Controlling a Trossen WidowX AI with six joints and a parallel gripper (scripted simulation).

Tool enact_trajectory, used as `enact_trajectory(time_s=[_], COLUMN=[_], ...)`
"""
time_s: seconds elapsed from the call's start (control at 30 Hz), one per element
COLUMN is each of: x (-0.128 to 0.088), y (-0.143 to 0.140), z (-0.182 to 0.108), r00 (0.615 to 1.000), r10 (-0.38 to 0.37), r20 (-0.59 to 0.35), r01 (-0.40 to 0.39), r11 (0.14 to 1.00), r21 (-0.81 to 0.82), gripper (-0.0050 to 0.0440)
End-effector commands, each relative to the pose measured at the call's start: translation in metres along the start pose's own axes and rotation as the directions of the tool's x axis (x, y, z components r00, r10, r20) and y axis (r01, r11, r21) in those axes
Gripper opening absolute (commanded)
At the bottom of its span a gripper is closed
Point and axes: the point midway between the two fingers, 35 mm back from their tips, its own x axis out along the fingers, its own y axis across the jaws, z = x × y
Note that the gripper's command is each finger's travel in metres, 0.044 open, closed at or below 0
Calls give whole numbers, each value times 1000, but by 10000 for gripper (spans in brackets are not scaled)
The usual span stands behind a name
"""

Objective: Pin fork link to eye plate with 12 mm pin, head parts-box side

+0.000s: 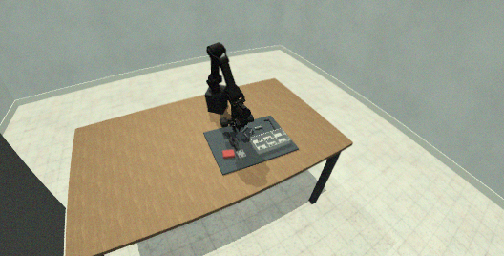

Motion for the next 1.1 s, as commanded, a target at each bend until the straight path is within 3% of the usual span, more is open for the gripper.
enact_trajectory(time_s=[0.0, 0.47, 1.07], x=[2, 5, 20], y=[21, 88, 91], z=[3, -4, -5], r00=[1000, 999, 998], r10=[-4, -33, -36], r20=[-11, -42, -48], r01=[5, 50, 56], r11=[995, 855, 848], r21=[105, 516, 528], gripper=[95, 95, 95])
